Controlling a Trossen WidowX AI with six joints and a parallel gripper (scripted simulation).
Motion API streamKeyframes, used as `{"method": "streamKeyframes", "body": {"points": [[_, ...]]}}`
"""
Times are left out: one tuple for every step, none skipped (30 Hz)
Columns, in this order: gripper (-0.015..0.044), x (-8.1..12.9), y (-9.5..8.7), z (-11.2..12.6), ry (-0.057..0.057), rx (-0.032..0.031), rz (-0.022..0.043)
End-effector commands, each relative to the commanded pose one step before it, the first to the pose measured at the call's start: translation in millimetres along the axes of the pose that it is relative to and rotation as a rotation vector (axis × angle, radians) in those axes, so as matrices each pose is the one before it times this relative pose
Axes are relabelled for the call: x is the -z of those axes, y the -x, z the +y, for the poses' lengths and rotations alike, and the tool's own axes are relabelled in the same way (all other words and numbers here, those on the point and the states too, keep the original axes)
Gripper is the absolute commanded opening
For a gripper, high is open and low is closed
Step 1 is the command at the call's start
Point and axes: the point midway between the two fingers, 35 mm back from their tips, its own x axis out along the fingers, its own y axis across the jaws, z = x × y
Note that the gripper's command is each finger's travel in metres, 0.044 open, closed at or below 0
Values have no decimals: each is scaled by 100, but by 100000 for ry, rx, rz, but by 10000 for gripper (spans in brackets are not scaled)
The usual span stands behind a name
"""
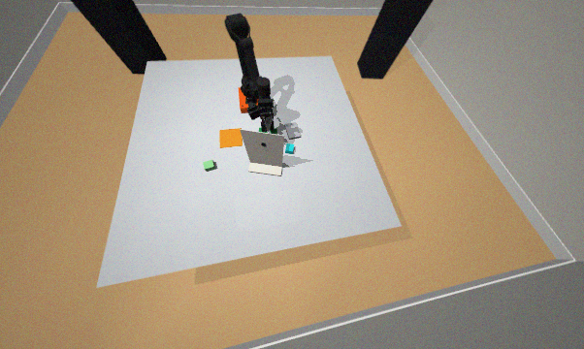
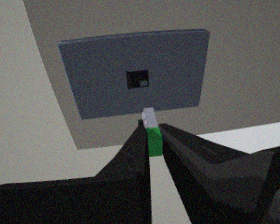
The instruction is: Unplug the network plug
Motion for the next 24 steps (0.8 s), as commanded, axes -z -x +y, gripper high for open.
{"method": "streamKeyframes", "body": {"points": [[0,-25,336,-217,53,638,-563],[0,31,51,-1,-3,5,0],[0,29,47,-1,-3,4,0],[0,28,47,-1,-3,4,0],[0,29,47,-1,-3,4,0],[0,29,48,-1,-3,4,0],[0,29,48,-1,-3,4,0],[0,29,48,-1,-3,4,0],[0,29,48,-1,-3,4,0],[0,29,48,-1,-3,4,0],[0,29,48,-1,-3,4,0],[0,29,49,-1,-3,4,0],[0,29,48,-1,-3,4,0],[0,29,49,-1,-3,4,0],[0,29,49,-1,-3,4,0],[0,29,49,-1,-3,5,0],[0,29,49,-1,-3,5,0],[0,29,49,-1,-3,5,0],[0,29,49,-1,-3,5,0],[0,29,49,-1,-3,5,0],[0,29,49,-1,-3,5,0],[0,29,49,-1,-3,5,0],[0,27,45,-1,-3,4,0],[0,27,45,-1,-3,4,0]]}}
